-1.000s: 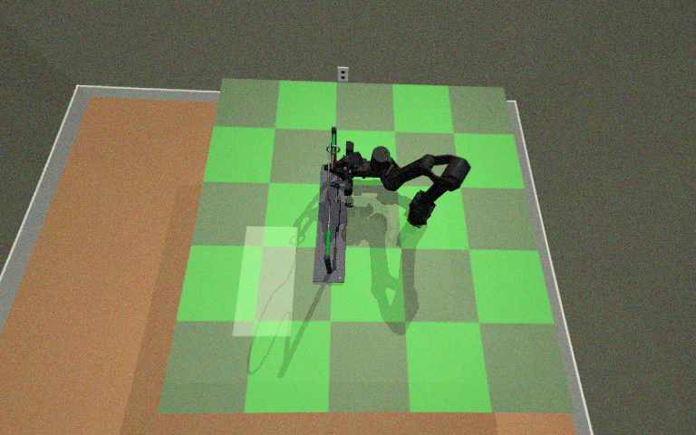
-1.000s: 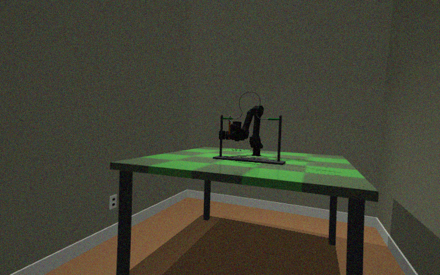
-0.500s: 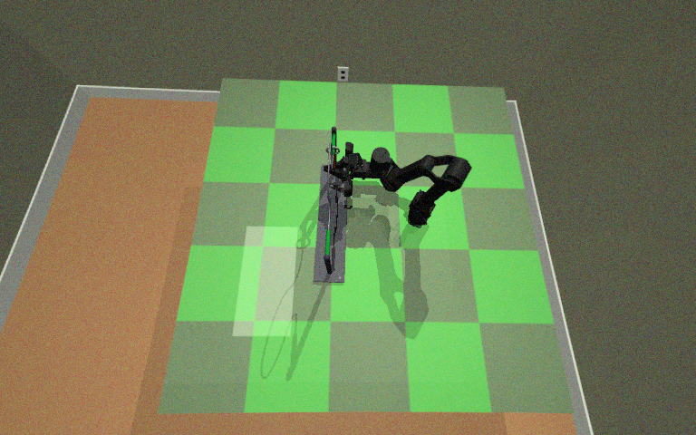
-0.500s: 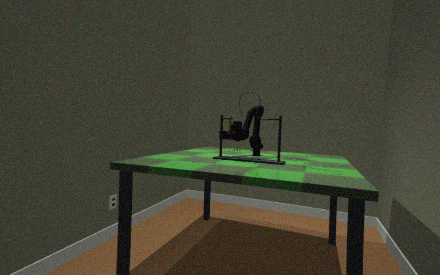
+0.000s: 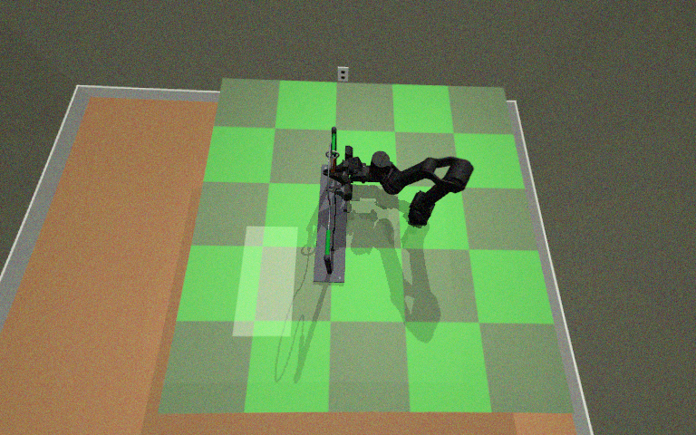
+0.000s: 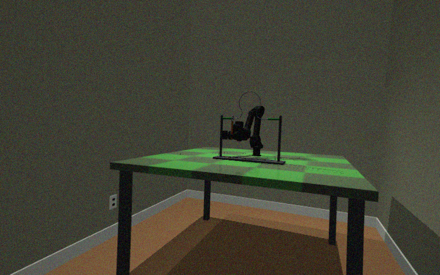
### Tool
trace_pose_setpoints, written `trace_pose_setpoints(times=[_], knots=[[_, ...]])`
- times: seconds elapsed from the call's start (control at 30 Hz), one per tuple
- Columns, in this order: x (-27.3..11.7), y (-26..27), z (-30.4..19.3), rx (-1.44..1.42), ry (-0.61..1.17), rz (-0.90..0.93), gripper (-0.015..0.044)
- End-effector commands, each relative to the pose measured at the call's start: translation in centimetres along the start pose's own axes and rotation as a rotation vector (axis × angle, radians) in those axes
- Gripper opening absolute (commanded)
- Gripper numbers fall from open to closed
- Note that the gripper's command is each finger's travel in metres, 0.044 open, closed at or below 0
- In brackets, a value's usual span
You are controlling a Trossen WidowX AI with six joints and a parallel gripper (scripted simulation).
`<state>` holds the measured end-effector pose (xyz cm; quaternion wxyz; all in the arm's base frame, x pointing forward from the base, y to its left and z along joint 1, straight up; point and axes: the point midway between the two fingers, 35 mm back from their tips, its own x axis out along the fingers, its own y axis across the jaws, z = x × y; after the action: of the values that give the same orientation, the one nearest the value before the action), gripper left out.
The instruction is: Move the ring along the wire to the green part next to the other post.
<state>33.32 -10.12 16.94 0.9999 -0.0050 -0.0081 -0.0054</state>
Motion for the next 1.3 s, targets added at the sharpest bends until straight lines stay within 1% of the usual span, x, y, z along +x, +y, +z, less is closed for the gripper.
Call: trace_pose_setpoints(times=[0.0,0.67,1.27], knots=[[-0.1,0.4,0.0,0.005,0.001,-0.002,-0.0150],[-0.1,3.4,0.0,0.099,0.000,0.001,-0.0150],[0.0,8.6,1.3,0.405,-0.005,0.005,-0.0150]])
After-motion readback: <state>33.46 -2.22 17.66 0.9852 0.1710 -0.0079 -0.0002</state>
